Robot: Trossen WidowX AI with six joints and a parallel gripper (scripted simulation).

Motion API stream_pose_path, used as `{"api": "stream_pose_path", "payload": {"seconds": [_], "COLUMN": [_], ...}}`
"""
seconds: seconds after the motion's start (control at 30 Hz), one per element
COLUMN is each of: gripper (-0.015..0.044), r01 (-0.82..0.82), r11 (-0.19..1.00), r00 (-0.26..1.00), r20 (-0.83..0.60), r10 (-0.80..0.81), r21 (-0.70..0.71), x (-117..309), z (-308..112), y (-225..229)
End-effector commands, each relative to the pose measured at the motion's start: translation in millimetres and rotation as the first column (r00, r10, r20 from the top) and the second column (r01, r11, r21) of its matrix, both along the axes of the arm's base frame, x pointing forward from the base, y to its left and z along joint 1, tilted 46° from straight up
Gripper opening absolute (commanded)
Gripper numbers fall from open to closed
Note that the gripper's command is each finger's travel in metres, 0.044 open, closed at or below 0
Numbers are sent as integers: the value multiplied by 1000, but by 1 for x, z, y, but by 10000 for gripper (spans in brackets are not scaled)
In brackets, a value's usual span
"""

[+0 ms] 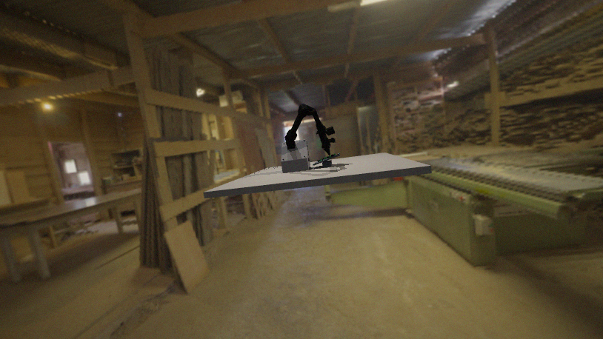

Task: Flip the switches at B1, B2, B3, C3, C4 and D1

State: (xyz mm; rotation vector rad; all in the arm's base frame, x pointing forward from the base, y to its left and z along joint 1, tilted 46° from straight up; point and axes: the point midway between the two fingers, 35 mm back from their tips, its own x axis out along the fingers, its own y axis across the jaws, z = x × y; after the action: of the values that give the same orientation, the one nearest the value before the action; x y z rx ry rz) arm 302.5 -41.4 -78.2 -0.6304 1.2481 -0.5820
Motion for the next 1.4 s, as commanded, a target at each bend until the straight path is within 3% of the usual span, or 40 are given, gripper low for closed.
{"api": "stream_pose_path", "payload": {"seconds": [0.0, 1.37], "gripper": [0, 0], "r01": [-6, -6], "r11": [1000, 1000], "r00": [1000, 1000], "r20": [-4, -4], "r10": [6, 6], "r21": [-3, -4], "x": [0, 1], "z": [-1, -3], "y": [0, -3]}}
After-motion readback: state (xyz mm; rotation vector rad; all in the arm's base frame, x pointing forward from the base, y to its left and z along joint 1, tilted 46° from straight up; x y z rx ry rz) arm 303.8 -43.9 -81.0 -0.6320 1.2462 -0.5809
